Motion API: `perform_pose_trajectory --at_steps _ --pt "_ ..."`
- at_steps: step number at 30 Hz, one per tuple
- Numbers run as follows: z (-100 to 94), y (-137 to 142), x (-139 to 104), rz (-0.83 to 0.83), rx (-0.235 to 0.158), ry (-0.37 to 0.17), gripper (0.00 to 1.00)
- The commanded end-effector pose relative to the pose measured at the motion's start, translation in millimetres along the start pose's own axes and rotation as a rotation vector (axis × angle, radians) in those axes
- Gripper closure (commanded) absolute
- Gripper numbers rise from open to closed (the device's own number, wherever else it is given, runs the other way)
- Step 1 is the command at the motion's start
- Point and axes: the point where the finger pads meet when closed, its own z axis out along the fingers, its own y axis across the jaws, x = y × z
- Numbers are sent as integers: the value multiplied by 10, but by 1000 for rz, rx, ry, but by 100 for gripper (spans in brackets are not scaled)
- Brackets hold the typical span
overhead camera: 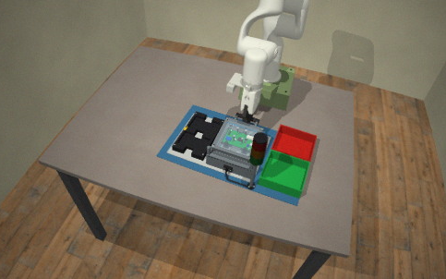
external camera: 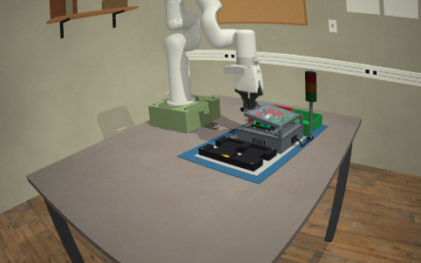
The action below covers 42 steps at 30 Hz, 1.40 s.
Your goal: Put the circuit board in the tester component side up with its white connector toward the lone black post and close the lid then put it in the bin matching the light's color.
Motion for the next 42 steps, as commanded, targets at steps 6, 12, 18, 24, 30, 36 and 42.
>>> perform_pose_trajectory --at_steps 6,12,18,24,30,36,42 --pt "63 -4 -1 0 3 0 100" --pt "92 -1 0 0 3 0 100" --pt "102 1 0 0 3 0 100" --pt "109 1 0 0 3 0 100" --pt "109 2 0 0 3 0 100" --pt "109 2 0 0 3 0 100" --pt "118 2 0 0 3 0 100"
